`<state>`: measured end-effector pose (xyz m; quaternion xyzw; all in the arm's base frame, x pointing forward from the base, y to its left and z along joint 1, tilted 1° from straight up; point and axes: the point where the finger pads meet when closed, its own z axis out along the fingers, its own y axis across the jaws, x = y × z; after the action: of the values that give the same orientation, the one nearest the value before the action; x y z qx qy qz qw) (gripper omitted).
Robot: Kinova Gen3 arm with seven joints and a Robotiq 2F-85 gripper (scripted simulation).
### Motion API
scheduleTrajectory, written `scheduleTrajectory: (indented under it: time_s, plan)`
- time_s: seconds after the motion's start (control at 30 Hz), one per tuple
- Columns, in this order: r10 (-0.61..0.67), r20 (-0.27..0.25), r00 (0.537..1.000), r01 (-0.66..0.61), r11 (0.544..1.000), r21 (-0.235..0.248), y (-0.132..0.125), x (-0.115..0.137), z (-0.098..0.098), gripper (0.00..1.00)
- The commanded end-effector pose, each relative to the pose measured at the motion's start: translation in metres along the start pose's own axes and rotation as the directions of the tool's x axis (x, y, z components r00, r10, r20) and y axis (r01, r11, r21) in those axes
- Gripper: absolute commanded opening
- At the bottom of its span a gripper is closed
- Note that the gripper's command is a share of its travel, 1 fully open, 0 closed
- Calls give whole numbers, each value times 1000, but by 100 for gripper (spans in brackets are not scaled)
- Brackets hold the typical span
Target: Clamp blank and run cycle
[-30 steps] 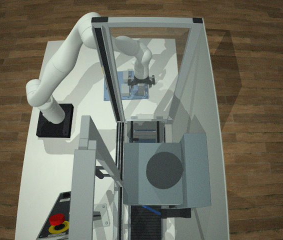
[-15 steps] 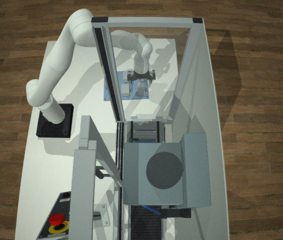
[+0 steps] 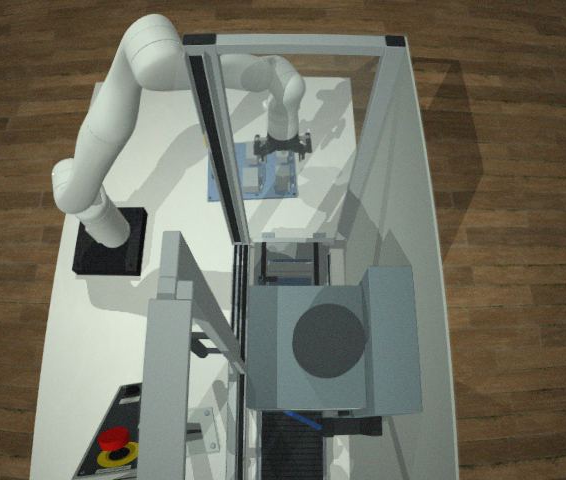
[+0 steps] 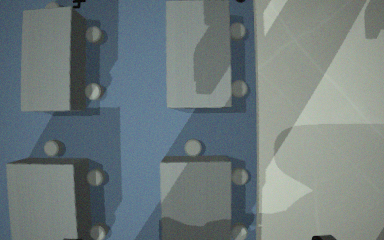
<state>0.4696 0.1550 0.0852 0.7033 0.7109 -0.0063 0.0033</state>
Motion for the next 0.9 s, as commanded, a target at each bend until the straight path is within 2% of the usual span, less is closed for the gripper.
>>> scheduleTrajectory:
  time_s: [0.0,0.83,0.87]
  plan:
    - [0,0,1000,0,1000,-1,0,0,-5,100]
    - [0,0,1000,0,1000,-1,0,0,-5,100]
    - [0,0,1000,0,1000,-1,-10,0,-4,100]
